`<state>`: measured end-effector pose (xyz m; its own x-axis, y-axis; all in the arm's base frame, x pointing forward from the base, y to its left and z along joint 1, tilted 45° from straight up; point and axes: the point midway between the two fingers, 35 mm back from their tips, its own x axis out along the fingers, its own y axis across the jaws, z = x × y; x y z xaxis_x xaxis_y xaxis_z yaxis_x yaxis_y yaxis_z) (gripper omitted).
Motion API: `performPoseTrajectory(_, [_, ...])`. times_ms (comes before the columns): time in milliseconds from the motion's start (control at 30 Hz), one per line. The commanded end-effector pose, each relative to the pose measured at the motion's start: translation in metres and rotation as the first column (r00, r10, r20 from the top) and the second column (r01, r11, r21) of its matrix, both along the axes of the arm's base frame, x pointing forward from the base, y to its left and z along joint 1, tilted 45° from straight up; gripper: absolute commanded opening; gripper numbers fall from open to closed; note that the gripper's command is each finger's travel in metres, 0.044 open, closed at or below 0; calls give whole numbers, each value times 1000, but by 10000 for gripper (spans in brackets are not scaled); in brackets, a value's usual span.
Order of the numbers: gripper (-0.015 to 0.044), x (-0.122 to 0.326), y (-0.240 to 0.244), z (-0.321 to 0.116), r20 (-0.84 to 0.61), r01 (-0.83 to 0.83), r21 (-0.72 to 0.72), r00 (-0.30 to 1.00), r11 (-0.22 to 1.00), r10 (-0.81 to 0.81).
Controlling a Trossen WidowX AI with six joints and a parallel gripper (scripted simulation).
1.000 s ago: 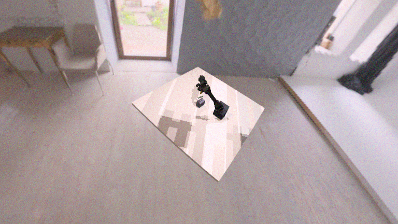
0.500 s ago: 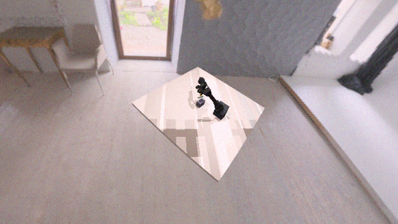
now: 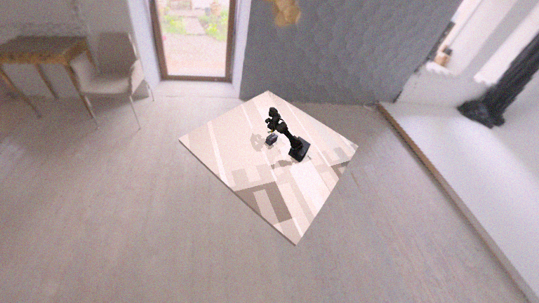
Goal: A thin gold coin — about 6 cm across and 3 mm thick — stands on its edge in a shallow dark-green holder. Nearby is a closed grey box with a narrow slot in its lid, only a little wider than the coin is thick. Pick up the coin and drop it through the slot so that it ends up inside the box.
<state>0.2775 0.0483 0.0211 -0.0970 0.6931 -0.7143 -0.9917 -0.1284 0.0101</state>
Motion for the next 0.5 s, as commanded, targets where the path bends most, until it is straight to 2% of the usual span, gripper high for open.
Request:
performPoseTrajectory(0, [0, -8, 5, 4, -1, 4, 5, 1000, 1000, -4])
performPoseTrajectory(467, [0, -21, 11, 9, -2, 0, 2, 1000, 1000, 0])
